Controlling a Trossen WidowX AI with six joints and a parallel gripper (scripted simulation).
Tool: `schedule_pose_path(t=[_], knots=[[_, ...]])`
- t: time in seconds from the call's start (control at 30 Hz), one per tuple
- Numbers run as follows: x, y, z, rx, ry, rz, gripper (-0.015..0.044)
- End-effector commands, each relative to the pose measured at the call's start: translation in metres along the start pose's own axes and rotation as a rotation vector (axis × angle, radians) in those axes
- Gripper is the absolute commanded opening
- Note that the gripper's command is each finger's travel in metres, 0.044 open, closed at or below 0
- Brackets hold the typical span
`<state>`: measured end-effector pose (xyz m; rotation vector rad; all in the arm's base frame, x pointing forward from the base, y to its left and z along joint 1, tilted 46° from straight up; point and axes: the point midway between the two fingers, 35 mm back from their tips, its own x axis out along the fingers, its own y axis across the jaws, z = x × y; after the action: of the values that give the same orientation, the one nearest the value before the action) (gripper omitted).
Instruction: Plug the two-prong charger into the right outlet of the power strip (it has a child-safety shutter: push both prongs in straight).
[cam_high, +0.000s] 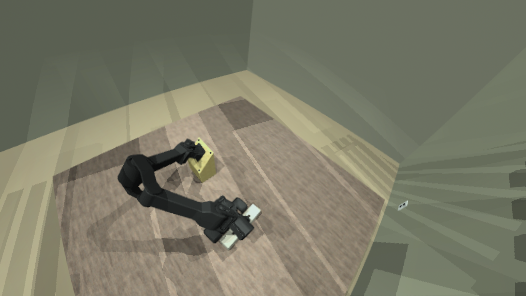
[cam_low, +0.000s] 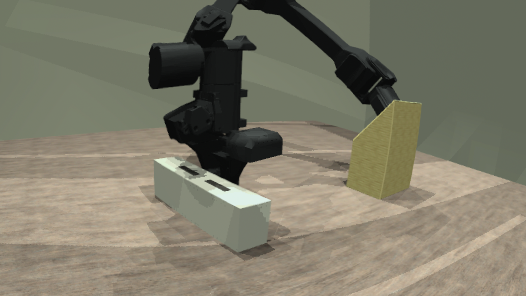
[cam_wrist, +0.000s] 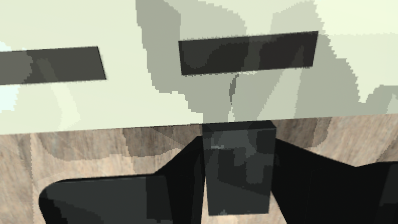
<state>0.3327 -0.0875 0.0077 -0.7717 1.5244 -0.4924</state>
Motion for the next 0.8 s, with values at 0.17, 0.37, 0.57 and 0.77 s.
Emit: schedule_pose_path(t=[0.17,0.37,0.57,0.77], knots=[[-0.0009,-0.0015,0.0035,0.008,-0.003,-0.003,0.0],[-0.0009,-0.0016,0.0043,0.008,-0.003,-0.003,0.0],[-0.0011,-0.0017,0.0066,0.008,-0.003,-0.003,0.0],[-0.0013,-0.0017,0.009,0.008,-0.003,-0.003,0.0]])
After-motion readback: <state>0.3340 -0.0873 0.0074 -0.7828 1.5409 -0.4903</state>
